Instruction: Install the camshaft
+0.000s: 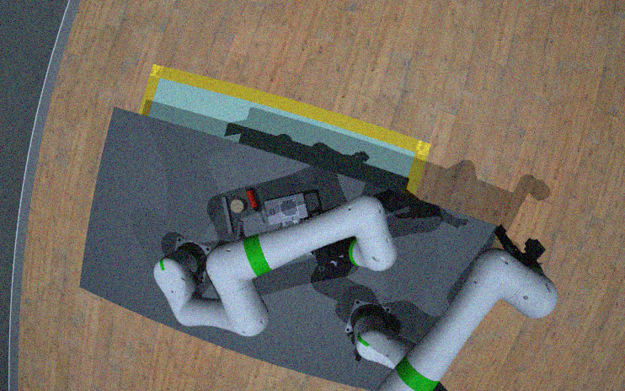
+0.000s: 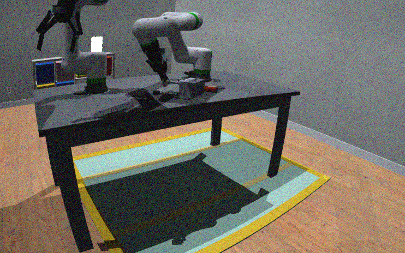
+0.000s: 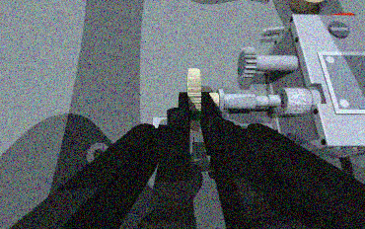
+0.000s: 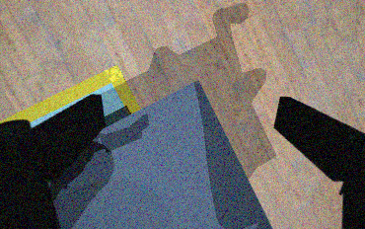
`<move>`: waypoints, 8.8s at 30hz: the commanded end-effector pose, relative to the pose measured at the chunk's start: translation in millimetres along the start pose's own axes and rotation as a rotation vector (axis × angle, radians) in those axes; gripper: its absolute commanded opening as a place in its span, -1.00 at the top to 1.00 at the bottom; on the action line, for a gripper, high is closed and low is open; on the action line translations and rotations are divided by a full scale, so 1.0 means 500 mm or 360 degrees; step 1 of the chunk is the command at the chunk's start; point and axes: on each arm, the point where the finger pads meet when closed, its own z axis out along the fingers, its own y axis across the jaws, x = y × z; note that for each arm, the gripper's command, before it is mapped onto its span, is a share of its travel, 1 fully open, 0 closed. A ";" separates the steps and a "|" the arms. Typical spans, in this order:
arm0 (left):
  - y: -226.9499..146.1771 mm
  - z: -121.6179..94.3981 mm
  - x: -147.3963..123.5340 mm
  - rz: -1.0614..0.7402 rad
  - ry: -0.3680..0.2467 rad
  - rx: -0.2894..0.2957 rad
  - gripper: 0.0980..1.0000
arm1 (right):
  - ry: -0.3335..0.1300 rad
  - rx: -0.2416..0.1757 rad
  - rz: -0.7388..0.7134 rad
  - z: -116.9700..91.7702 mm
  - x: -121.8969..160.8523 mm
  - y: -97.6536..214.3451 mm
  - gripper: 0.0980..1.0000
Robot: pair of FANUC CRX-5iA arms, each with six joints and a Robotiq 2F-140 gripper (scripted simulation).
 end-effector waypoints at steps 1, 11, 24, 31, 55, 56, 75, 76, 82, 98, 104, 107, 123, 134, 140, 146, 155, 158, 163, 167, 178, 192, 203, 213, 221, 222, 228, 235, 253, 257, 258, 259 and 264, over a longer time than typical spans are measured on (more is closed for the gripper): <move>0.000 -0.002 0.001 0.0000 -0.0003 0.0000 0.90 | 0.0004 -0.0001 0.0000 -0.002 0.001 0.001 -1.00; 0.002 -0.002 0.001 0.0000 -0.0003 0.0000 0.90 | 0.0004 -0.0001 0.0000 -0.002 0.001 0.001 -1.00; 0.011 -0.002 0.001 0.0000 -0.0003 0.0000 0.90 | 0.0004 -0.0001 0.0000 -0.002 0.001 0.001 -1.00; 0.017 -0.002 0.001 0.0000 -0.0003 0.0000 0.90 | 0.0004 -0.0001 0.0000 -0.002 0.001 0.001 -1.00; 0.026 -0.002 0.001 0.0000 -0.0003 0.0000 0.90 | 0.0004 -0.0001 0.0000 -0.002 0.001 0.001 -1.00; 0.026 -0.002 0.001 0.0000 -0.0003 0.0000 0.90 | 0.0004 -0.0001 0.0000 -0.002 0.001 0.001 -1.00; 0.026 -0.002 0.001 0.0000 -0.0003 0.0000 0.90 | 0.0004 -0.0001 0.0000 -0.002 0.001 0.001 -1.00; 0.026 -0.002 0.001 0.0000 -0.0003 0.0000 0.90 | 0.0004 -0.0001 0.0000 -0.002 0.001 0.001 -1.00; 0.026 -0.002 0.001 0.0000 -0.0003 0.0000 0.90 | 0.0004 -0.0001 0.0000 -0.002 0.001 0.001 -1.00; 0.028 -0.002 0.001 0.0000 -0.0003 0.0000 0.90 | 0.0004 -0.0001 0.0000 -0.002 0.001 0.001 -1.00; 0.032 -0.002 0.001 0.0000 -0.0003 0.0000 0.90 | 0.0004 -0.0001 0.0000 -0.002 0.001 0.001 -1.00; 0.035 -0.002 0.001 0.0000 -0.0003 0.0000 0.90 | 0.0004 -0.0001 0.0000 -0.002 0.001 0.001 -1.00; 0.049 -0.002 0.001 0.0000 -0.0003 0.0000 0.90 | 0.0004 -0.0001 0.0000 -0.002 0.001 0.001 -1.00; 0.052 -0.002 0.001 0.0000 -0.0003 0.0000 0.90 | 0.0004 -0.0001 0.0000 -0.002 0.001 0.001 -1.00; 0.052 -0.002 0.001 0.0000 -0.0003 0.0000 0.90 | 0.0004 -0.0001 0.0000 -0.002 0.001 0.001 -1.00; 0.052 -0.002 0.001 0.0000 -0.0003 0.0000 0.90 | 0.0004 -0.0001 0.0000 -0.002 0.001 0.001 -1.00; 0.052 -0.002 0.001 0.0000 -0.0003 0.0000 0.90 | 0.0004 -0.0001 0.0000 -0.002 0.001 0.001 -1.00; 0.052 -0.002 0.001 0.0000 -0.0003 0.0000 0.90 | 0.0004 -0.0001 0.0000 -0.002 0.001 0.001 -1.00; 0.052 -0.002 0.001 0.0000 -0.0003 0.0000 0.90 | 0.0004 -0.0001 0.0000 -0.002 0.001 0.001 -1.00; 0.052 -0.002 0.001 0.0000 -0.0003 0.0000 0.90 | 0.0004 -0.0001 0.0000 -0.002 0.001 0.001 -1.00; 0.053 -0.002 0.001 0.0000 -0.0003 0.0000 0.90 | 0.0004 -0.0001 0.0000 -0.002 0.001 0.001 -1.00; 0.068 -0.002 0.001 0.0000 -0.0003 0.0000 0.90 | 0.0004 -0.0001 0.0000 -0.002 0.001 0.001 -1.00; 0.084 -0.002 0.001 0.0000 -0.0003 0.0000 0.90 | 0.0004 -0.0001 0.0000 -0.002 0.001 0.001 -1.00; 0.095 -0.002 0.001 0.0000 -0.0003 0.0000 0.90 | 0.0004 -0.0001 0.0000 -0.002 0.001 0.001 -1.00; 0.096 -0.002 0.001 0.0000 -0.0003 0.0000 0.90 | 0.0004 -0.0001 0.0000 -0.002 0.001 0.001 -1.00; 0.096 -0.002 0.001 0.0000 -0.0003 0.0000 0.90 | 0.0004 -0.0001 0.0000 -0.002 0.001 0.001 -1.00; 0.096 -0.002 0.001 0.0000 -0.0003 0.0000 0.90 | 0.0004 -0.0001 0.0000 -0.002 0.001 0.001 -1.00; 0.096 -0.002 0.001 0.0000 -0.0003 0.0000 0.90 | 0.0004 -0.0001 0.0000 -0.002 0.001 0.001 -1.00; 0.096 -0.002 0.001 0.0000 -0.0003 0.0000 0.90 | 0.0004 -0.0001 0.0000 -0.002 0.001 0.001 -1.00; 0.096 -0.002 0.001 0.0000 -0.0003 0.0000 0.90 | 0.0004 -0.0001 0.0000 -0.002 0.001 0.001 -1.00; 0.096 -0.002 0.001 0.0000 -0.0003 0.0000 0.90 | 0.0004 -0.0001 0.0000 -0.002 0.001 0.001 -1.00; 0.096 -0.002 0.001 0.0000 -0.0003 0.0000 0.90 | 0.0004 -0.0001 0.0000 -0.002 0.001 0.001 -1.00; 0.097 -0.002 0.001 0.0000 -0.0003 0.0000 0.90 | 0.0004 -0.0001 0.0000 -0.002 0.001 0.001 -1.00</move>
